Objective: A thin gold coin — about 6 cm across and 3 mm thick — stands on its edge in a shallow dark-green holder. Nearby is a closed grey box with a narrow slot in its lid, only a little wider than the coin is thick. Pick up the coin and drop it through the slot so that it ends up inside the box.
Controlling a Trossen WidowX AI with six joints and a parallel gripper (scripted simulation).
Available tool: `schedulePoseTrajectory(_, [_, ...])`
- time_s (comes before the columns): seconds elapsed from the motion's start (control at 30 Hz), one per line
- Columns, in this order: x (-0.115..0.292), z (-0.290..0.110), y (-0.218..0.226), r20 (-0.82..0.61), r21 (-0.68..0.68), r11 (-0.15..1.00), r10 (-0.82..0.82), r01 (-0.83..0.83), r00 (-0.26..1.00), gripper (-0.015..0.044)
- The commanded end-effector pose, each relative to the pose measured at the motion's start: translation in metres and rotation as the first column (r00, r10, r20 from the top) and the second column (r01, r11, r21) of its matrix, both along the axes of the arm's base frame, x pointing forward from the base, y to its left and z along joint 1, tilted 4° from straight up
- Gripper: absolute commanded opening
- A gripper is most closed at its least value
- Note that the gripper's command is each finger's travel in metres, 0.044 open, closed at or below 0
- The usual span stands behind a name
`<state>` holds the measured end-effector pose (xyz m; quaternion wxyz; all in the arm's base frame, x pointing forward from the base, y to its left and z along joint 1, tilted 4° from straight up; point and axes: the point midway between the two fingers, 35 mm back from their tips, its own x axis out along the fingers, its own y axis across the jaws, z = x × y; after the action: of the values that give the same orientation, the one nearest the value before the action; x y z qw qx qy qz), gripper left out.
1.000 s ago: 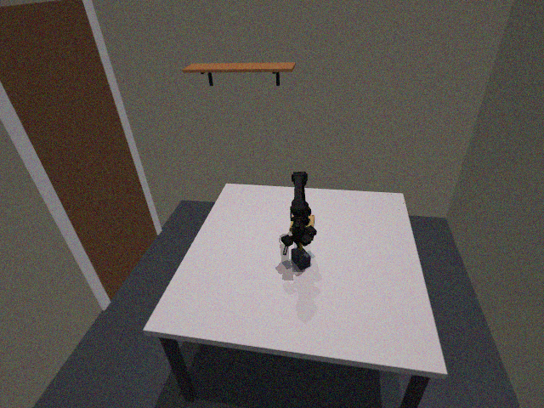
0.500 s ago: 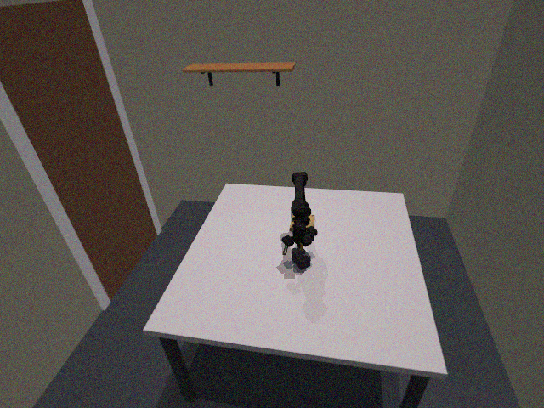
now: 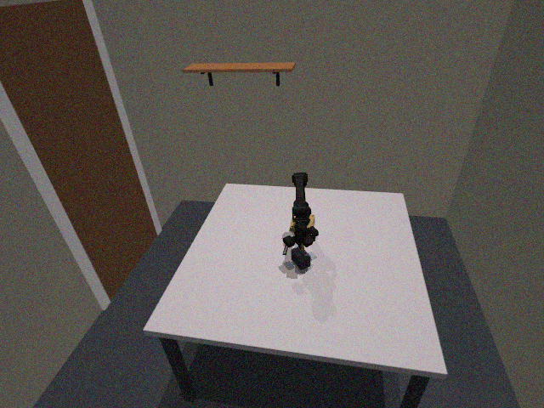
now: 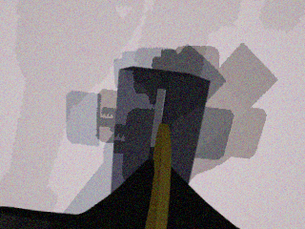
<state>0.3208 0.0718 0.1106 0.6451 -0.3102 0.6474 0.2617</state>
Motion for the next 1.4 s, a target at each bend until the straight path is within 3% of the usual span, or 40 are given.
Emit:
schedulePoseTrajectory(0.0, [-0.001,-0.001,-0.001,-0.002,0.000,1.000,0.000,0.000,1.000,0.0000])
schedulePoseTrajectory(1.37, [0.000,-0.019,-0.002,-0.002,-0.001,1.000,0.002,-0.002,1.000,0.0000])
